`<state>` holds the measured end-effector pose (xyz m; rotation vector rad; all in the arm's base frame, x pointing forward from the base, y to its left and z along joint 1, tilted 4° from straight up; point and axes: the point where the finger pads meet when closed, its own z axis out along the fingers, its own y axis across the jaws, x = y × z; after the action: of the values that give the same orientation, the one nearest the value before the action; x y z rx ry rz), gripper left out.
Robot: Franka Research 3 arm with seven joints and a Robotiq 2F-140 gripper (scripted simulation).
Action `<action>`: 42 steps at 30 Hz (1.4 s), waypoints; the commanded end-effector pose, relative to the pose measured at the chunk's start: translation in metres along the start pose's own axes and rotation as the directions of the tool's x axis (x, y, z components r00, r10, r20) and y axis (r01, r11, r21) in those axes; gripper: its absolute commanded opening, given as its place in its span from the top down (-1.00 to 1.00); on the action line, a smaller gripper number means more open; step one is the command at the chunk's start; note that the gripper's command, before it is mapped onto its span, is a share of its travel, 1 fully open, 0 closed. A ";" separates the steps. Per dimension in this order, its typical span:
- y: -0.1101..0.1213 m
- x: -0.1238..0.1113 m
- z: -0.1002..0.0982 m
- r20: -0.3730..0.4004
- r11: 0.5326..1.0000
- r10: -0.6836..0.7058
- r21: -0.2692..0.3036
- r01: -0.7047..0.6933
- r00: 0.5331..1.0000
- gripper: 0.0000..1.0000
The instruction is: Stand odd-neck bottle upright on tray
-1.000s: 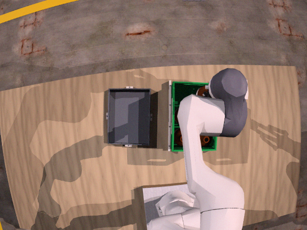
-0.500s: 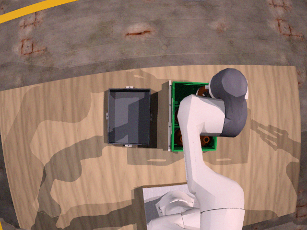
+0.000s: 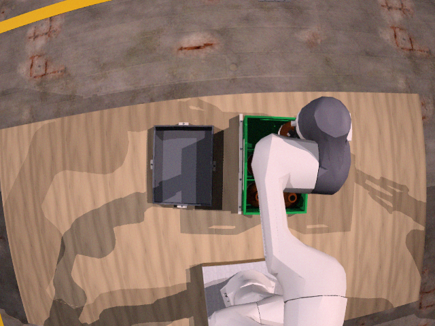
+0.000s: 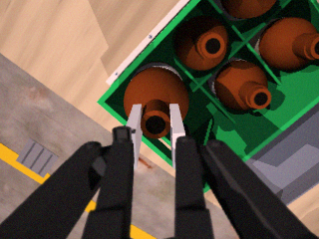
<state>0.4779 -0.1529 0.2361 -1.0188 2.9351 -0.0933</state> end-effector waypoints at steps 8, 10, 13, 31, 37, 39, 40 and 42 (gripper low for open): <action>-0.002 0.000 -0.010 0.001 1.000 0.004 0.006 -0.004 1.000 0.80; -0.002 0.000 -0.012 0.001 1.000 0.004 0.006 -0.004 1.000 0.80; -0.002 0.000 -0.016 0.001 1.000 0.004 0.006 -0.004 1.000 0.80; -0.002 0.000 -0.035 0.001 1.000 0.004 0.006 -0.004 1.000 0.80; -0.002 0.000 -0.038 0.001 1.000 0.004 0.006 -0.004 1.000 0.80; -0.002 0.000 -0.039 0.001 1.000 0.004 0.006 -0.004 1.000 0.80; -0.002 0.000 -0.040 0.001 1.000 0.004 0.006 -0.004 1.000 0.80; -0.002 0.000 -0.041 0.001 1.000 0.004 0.006 -0.004 1.000 0.80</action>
<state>0.4770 -0.1515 0.2720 -1.0193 2.9314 -0.0958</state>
